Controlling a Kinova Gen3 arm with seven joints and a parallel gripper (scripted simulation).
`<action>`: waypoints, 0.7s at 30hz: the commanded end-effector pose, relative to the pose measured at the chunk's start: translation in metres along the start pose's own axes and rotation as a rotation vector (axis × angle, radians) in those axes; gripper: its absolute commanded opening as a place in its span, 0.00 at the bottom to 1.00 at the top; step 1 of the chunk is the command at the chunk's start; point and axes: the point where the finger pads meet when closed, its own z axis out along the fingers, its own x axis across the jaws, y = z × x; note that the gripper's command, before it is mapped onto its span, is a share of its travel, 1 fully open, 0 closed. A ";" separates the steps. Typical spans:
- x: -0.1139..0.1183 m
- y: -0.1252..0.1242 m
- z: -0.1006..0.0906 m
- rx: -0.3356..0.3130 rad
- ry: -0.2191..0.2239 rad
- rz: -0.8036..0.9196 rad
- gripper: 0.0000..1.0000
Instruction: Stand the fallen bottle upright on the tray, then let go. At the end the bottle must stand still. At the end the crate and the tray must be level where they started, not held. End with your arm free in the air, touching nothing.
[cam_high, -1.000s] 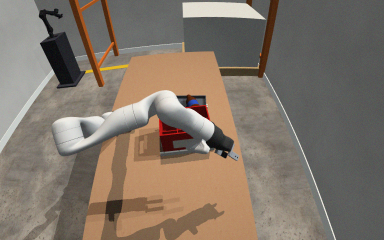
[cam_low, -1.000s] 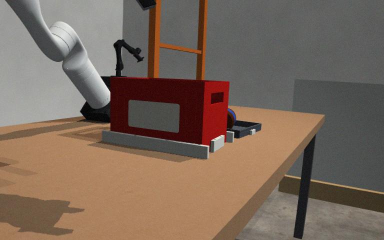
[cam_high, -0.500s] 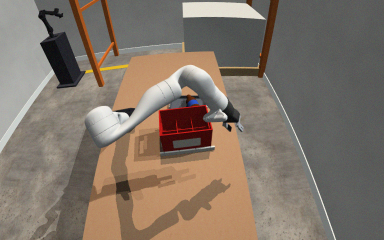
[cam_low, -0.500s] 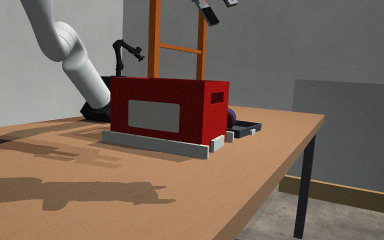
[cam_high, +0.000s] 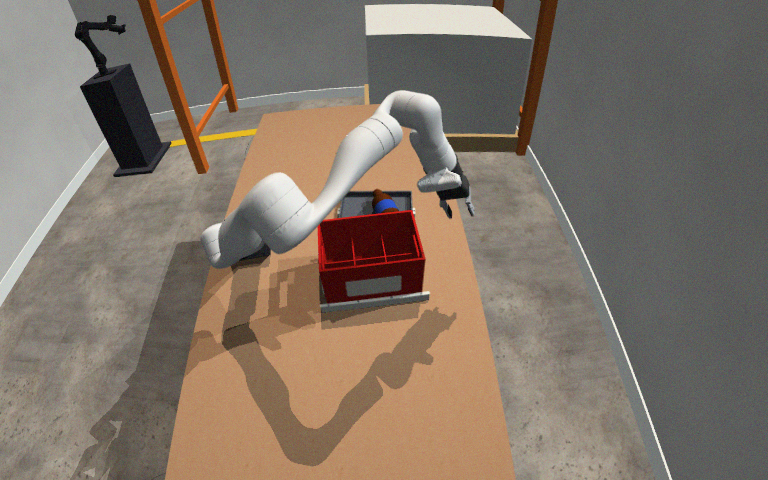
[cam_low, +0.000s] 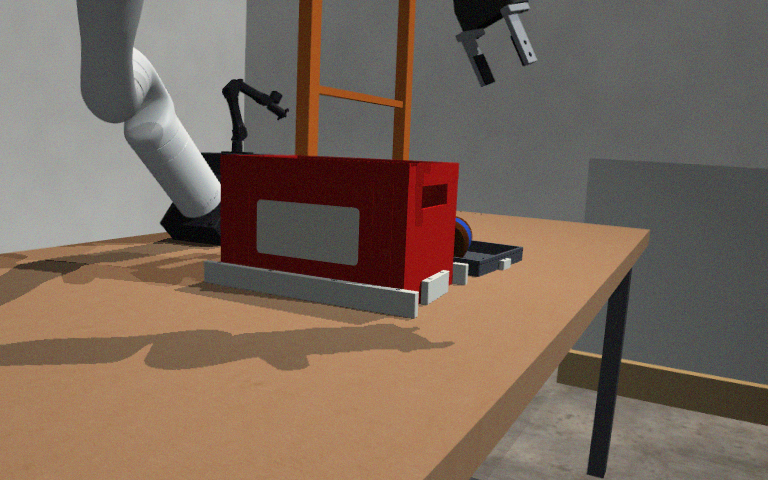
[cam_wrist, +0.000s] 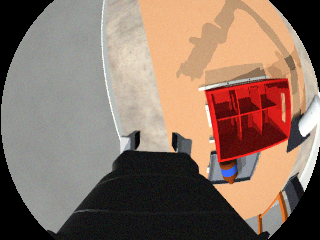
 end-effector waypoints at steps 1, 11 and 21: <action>0.017 0.046 0.017 -0.003 0.042 -0.063 1.00; 0.079 0.135 0.039 0.023 0.157 -0.186 1.00; 0.152 0.203 0.054 0.067 0.261 -0.303 1.00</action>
